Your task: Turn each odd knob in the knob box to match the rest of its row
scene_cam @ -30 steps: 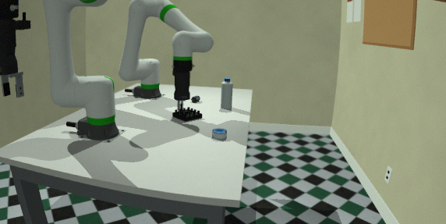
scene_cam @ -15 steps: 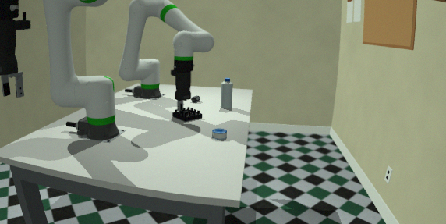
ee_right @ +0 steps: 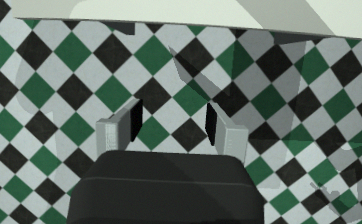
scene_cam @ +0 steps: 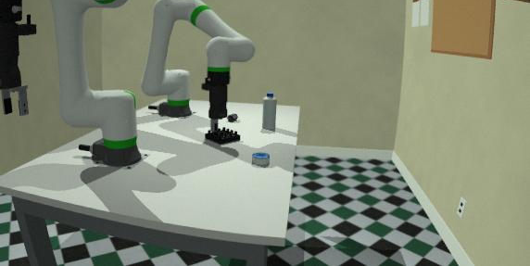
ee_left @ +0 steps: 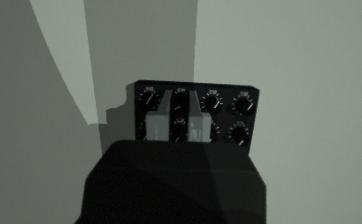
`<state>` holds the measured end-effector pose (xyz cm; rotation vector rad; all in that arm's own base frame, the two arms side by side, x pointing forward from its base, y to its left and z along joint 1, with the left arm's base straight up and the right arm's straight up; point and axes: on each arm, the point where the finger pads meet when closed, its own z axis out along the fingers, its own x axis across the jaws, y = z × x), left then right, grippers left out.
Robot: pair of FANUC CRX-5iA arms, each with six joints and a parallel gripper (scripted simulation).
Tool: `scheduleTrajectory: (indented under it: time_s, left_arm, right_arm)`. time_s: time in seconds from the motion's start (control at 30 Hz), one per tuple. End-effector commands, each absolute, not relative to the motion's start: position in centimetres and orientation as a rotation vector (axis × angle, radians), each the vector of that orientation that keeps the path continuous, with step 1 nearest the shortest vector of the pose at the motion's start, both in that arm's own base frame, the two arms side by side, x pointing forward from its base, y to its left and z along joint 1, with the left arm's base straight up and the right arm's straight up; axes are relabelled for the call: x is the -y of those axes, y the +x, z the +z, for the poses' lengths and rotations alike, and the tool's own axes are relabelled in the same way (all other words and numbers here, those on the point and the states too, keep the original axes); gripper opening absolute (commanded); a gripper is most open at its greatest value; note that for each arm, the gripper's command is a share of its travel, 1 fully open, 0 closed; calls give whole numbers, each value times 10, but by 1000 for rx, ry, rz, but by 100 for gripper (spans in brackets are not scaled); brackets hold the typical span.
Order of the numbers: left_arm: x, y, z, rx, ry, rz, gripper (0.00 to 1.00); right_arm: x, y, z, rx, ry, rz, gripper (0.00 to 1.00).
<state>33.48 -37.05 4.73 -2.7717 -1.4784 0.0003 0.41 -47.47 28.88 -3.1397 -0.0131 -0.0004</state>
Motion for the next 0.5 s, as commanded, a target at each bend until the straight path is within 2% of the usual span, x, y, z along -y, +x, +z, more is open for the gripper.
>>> scheduleTrajectory:
  time_s: [0.0, 0.43, 0.47]
  left_arm:
    - [371, 335, 48, 1494, -2765, 0, 30]
    - [371, 335, 48, 1502, -2761, 0, 30]
    - [371, 335, 48, 1502, -2761, 0, 46]
  right_arm:
    - [475, 4, 290, 13, -3142, 0, 100]
    - [475, 4, 290, 13, -3142, 0, 100]
    - [475, 4, 290, 13, -3142, 0, 100]
